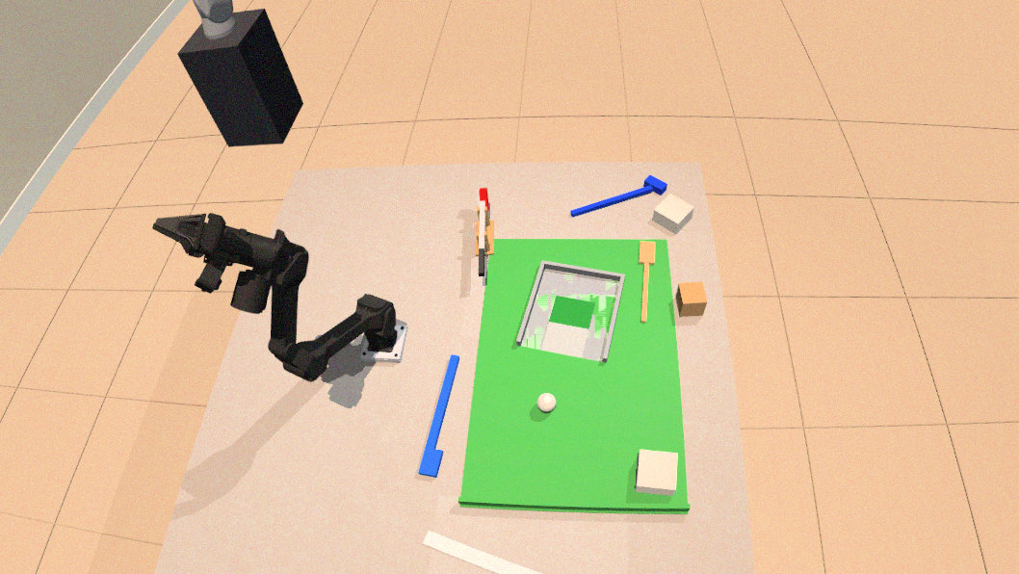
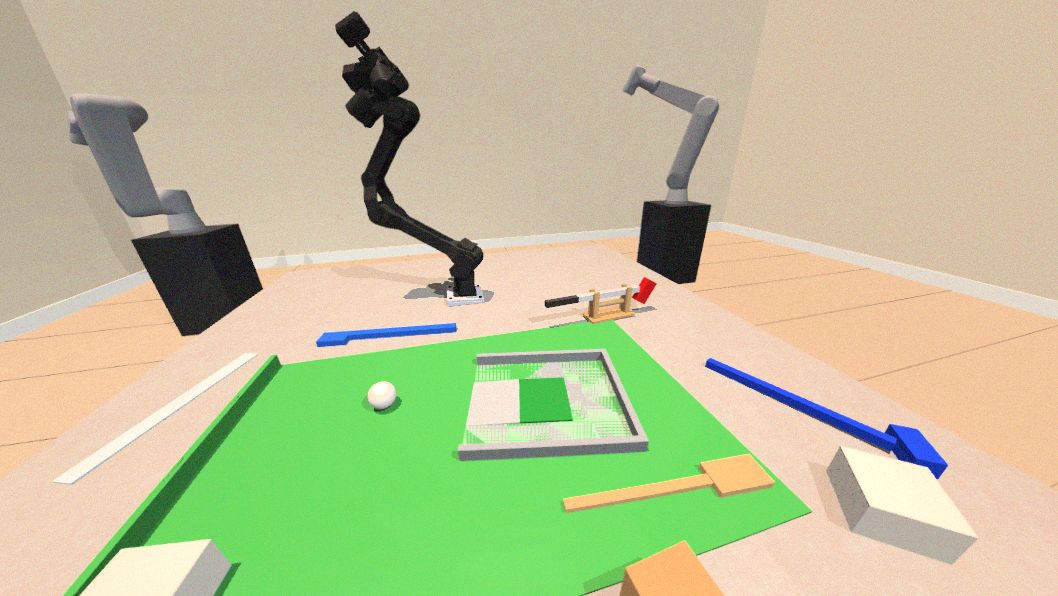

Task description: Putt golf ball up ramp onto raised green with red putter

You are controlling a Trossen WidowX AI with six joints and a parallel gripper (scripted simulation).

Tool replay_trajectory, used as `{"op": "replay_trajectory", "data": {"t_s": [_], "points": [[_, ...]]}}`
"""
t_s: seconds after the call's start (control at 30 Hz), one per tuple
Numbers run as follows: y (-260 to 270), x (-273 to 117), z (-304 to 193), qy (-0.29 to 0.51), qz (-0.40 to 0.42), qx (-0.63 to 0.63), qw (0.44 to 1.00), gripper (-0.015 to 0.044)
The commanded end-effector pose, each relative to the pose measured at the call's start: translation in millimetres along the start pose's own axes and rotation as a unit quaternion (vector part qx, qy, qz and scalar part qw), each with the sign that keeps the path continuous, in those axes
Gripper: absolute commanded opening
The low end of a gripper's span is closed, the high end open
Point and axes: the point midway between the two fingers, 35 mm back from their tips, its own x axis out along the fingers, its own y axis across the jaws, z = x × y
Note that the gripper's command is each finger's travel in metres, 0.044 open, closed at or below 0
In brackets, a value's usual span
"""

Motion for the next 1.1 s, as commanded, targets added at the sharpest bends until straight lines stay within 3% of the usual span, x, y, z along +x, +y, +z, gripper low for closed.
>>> {"op": "replay_trajectory", "data": {"t_s": [0.0,0.23,0.47,0.8,1.07], "points": [[0.0,-0.1,-1.6,0.002,0.0,0.0,1.0,0.0426],[-0.5,-12.8,-90.0,0.126,-0.022,0.021,0.992,0.044],[4.4,-61.5,-201.6,0.295,-0.041,0.033,0.954,0.044],[22.5,-180.9,-326.7,0.527,-0.037,0.04,0.848,0.044],[36.2,-302.1,-380.4,0.689,-0.026,0.039,0.723,0.044]]}}
